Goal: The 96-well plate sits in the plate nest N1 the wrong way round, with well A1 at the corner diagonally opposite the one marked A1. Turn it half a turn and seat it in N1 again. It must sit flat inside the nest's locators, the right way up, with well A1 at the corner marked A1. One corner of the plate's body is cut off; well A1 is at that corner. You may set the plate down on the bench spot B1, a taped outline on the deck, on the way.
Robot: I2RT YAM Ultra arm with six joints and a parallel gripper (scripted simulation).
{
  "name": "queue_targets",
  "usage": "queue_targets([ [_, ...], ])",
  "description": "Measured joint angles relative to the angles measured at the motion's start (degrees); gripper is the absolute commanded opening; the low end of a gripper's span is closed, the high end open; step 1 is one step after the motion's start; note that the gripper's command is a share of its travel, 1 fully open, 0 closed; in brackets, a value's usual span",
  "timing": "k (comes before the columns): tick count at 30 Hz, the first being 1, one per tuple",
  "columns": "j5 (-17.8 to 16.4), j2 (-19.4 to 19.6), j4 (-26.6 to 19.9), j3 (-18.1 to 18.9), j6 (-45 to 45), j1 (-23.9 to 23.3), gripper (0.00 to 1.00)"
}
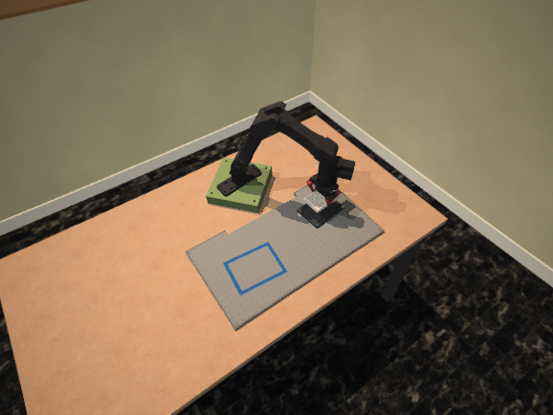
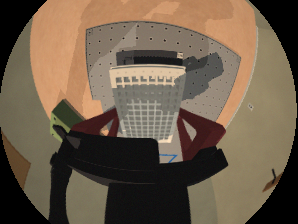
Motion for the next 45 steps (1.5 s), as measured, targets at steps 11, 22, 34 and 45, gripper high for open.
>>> queue_targets([
  [11,0.0,1.6,3.37,-2.1,-0.17,-0.17,0.0],
  [22,0.0,2.99,6.54,-3.76,-0.31,-0.31,0.0],
  [34,0.0,4.31,9.62,-4.98,-0.44,-0.46,0.0],
  [45,0.0,4.28,10.27,-5.44,-0.46,-0.46,0.0],
])
